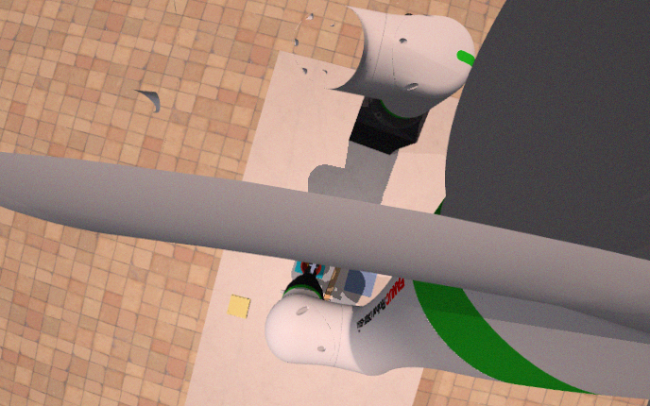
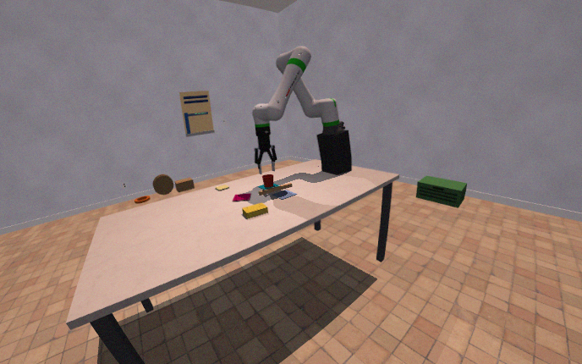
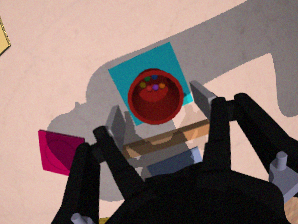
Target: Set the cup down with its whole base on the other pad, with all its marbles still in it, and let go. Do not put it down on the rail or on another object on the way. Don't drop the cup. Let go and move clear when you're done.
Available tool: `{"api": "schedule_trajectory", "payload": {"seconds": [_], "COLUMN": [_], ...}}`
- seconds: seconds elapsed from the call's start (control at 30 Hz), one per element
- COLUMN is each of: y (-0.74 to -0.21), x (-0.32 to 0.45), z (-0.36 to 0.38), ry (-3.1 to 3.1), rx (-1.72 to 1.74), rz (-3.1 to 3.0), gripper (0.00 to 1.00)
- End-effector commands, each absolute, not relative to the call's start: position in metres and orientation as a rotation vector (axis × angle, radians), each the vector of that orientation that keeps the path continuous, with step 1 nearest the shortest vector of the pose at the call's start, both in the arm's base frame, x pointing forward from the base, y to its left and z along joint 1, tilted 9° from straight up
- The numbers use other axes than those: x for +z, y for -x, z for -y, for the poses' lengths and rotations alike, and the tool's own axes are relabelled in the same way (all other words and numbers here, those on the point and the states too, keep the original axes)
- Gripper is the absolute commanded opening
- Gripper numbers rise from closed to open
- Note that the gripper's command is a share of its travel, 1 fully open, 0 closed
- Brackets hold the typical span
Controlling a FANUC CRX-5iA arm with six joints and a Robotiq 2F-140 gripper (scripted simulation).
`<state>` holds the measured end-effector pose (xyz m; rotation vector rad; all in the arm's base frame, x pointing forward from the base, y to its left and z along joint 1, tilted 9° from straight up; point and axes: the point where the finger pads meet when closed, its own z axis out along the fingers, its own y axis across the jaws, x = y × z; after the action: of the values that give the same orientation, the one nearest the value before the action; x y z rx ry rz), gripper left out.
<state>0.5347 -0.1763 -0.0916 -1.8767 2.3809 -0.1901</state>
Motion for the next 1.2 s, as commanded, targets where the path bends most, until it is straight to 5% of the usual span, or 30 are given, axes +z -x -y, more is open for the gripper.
{"api": "schedule_trajectory", "payload": {"seconds": [0.0,1.17], "y": [-0.5342,-0.5336], "x": [-0.0876,-0.0838], "z": [0.1763,0.1761], "ry": [1.877,1.877], "rx": [-0.191,-0.191], "rz": [-2.381,-2.381], "gripper": [0.59,0.59]}}
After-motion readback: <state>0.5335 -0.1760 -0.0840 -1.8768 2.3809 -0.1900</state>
